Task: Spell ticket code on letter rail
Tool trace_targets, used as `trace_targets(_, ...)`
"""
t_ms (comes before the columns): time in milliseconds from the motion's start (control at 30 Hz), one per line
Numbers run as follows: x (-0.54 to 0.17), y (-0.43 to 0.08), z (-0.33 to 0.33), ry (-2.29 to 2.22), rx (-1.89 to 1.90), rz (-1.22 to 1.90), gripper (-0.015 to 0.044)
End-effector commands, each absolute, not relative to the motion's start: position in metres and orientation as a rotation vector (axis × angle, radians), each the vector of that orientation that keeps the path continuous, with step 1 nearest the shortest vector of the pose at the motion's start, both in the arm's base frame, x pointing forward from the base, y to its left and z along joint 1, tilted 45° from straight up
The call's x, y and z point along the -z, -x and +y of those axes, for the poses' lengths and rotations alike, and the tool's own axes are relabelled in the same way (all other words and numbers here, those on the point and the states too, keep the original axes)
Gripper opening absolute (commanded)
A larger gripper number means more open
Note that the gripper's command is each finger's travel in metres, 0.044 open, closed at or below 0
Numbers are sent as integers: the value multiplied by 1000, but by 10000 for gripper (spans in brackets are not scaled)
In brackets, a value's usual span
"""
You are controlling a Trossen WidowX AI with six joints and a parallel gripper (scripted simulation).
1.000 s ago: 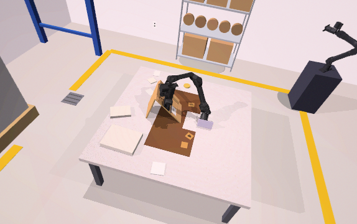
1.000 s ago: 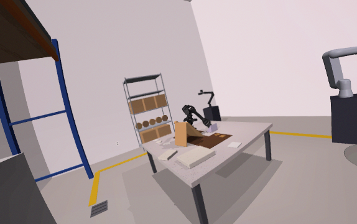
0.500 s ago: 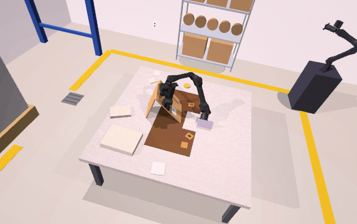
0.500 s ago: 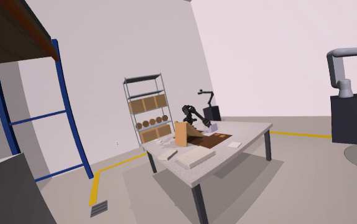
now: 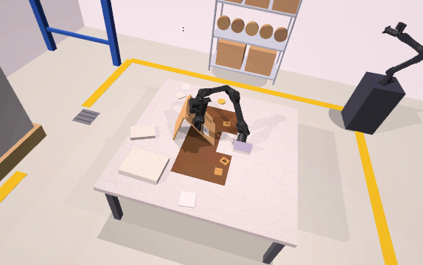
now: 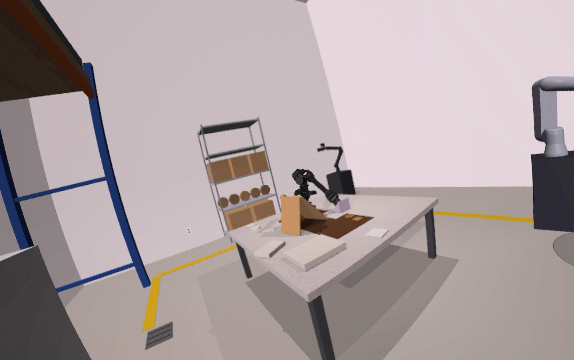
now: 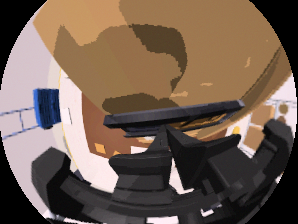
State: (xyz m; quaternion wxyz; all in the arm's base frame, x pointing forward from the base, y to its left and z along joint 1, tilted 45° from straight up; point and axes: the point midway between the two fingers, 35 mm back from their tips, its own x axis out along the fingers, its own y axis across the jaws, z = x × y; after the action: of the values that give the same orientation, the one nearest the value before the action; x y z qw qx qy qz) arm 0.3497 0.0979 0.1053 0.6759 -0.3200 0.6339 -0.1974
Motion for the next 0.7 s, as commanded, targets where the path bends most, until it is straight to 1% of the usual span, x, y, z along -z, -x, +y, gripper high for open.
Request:
trace_targets(0, -106, -349, 97, 727, 447, 1426, 0)
trace_targets(667, -120, -330, 109, 727, 446, 1428, 0)
